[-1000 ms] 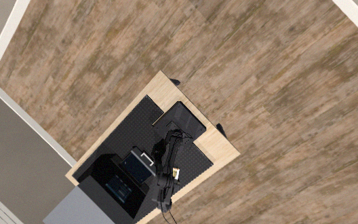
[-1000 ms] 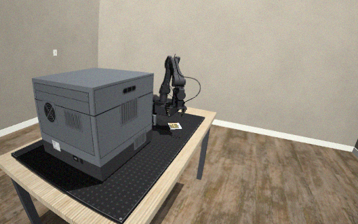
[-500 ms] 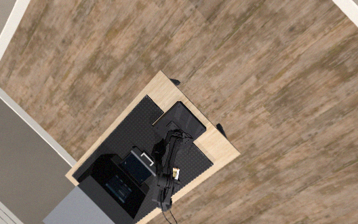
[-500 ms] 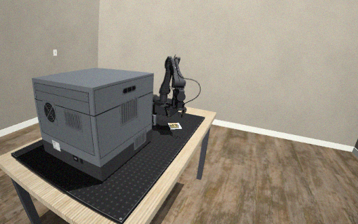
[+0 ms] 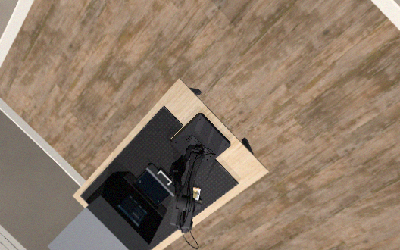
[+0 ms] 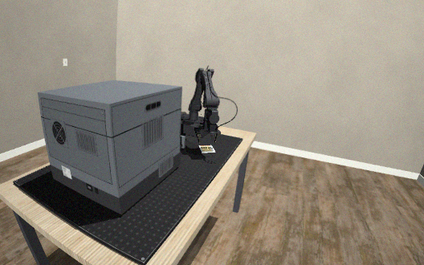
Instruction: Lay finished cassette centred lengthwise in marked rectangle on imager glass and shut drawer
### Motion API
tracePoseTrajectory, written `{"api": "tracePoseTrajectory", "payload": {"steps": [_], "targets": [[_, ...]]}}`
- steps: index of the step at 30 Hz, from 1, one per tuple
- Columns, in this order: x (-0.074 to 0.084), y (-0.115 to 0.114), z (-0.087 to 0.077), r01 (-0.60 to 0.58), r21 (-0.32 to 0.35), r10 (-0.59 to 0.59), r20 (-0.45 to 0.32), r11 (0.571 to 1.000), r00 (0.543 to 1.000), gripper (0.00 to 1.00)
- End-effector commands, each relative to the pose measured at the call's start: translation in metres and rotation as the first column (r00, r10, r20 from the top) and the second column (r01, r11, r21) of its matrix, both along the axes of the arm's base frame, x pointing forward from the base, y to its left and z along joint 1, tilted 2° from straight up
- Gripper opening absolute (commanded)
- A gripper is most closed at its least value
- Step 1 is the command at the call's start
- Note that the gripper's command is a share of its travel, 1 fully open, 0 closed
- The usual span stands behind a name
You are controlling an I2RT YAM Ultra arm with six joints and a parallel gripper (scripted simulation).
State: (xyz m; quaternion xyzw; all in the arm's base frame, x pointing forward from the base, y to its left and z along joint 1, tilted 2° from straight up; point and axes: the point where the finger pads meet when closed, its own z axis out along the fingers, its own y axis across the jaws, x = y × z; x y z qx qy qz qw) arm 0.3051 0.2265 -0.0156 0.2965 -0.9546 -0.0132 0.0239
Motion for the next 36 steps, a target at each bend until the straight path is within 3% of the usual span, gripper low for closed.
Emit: {"api": "tracePoseTrajectory", "payload": {"steps": [1,24,28,36], "targets": [[0.005,0.001,-0.003,0.016,0.014,-0.017,0.025,1.000,1.000,1.00],[0.001,0.004,-0.032,0.007,0.007,-0.008,0.016,1.000,1.000,1.00],[0.011,0.012,-0.015,0.006,0.038,-0.008,0.058,0.999,0.998,1.00],[0.011,0.009,-0.014,0.010,0.037,-0.012,0.056,0.999,0.998,1.00]]}}
